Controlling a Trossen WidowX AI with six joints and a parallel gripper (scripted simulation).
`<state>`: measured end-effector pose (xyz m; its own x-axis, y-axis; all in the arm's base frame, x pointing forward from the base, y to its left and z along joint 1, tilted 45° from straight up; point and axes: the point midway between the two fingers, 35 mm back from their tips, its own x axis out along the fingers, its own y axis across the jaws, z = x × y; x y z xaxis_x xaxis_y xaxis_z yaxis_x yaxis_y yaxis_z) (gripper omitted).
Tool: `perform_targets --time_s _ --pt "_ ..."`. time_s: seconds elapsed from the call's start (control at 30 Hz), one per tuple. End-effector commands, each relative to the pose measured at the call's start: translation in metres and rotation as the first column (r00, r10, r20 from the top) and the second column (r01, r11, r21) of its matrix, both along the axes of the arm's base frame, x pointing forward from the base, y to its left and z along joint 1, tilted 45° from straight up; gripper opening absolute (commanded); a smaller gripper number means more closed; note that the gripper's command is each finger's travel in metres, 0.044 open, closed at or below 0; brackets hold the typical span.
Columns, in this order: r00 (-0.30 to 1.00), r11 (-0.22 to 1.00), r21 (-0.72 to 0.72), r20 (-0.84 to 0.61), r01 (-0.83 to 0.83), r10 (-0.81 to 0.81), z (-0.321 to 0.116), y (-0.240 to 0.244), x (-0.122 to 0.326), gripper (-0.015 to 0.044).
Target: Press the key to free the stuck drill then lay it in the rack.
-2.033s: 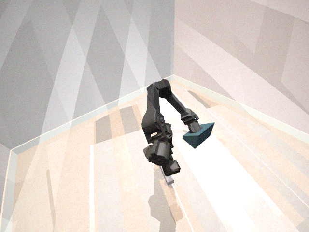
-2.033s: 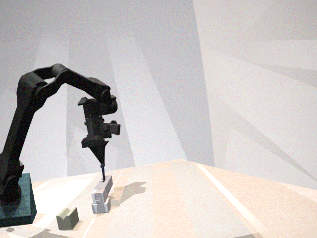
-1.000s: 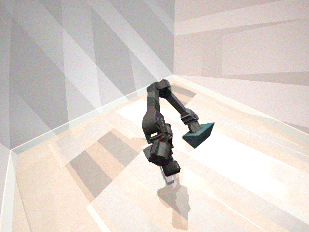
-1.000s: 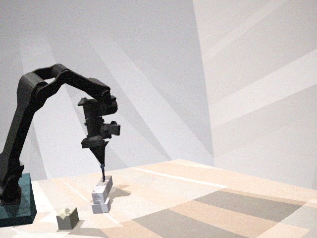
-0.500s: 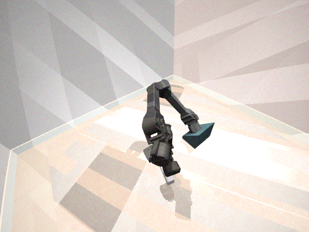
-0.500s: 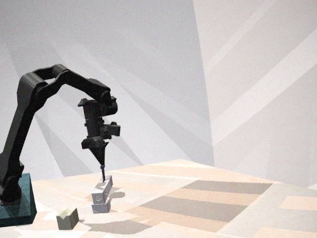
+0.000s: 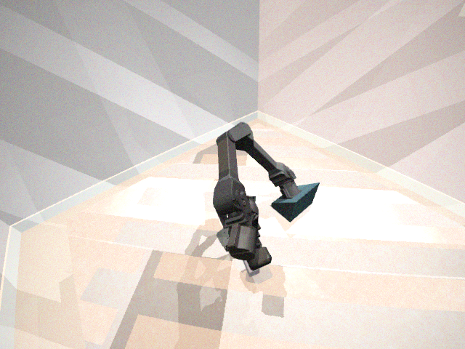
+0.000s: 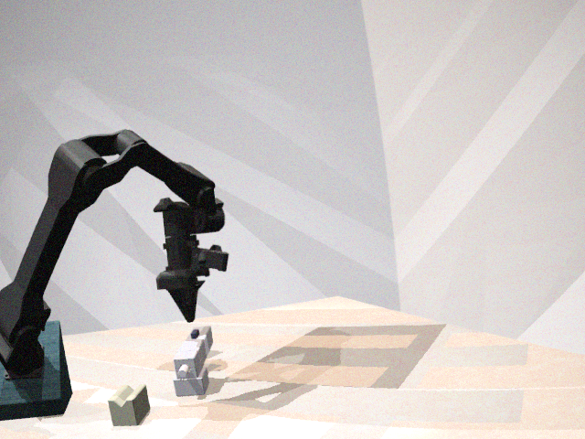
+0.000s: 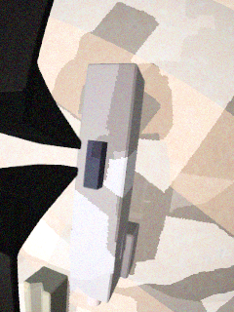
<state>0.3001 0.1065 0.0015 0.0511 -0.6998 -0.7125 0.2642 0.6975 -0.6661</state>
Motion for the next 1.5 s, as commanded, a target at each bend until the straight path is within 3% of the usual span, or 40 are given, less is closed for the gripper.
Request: perform_targets --time_s 0.0,0.2,0.4,0.6,0.87,1.3,1.47 --pt "1.0 1.0 0.005 0.004 0.0 0.0 0.013 0.016 0.003 0.0131" --pt "1.0 1.0 0.005 0.003 0.0 0.0 0.052 0.051 0.003 0.0289" --pt "0.997 0.998 0.015 -0.036 -0.062 0.062 0.05 0.04 0.005 0.044" --pt "0.884 0.937 0.072 -0.312 -0.342 0.347 0.062 -0.01 0.008 0.044" --pt "0.503 0.726 0.214 -0.594 -0.653 0.628 0.074 -0.078 -0.007 0.044" --pt "0.039 0.504 0.426 -0.733 -0.751 0.679 0.076 -0.136 -0.032 0.044" --pt "0.004 0.492 0.444 -0.739 -0.749 0.673 0.075 -0.141 -0.035 0.044"
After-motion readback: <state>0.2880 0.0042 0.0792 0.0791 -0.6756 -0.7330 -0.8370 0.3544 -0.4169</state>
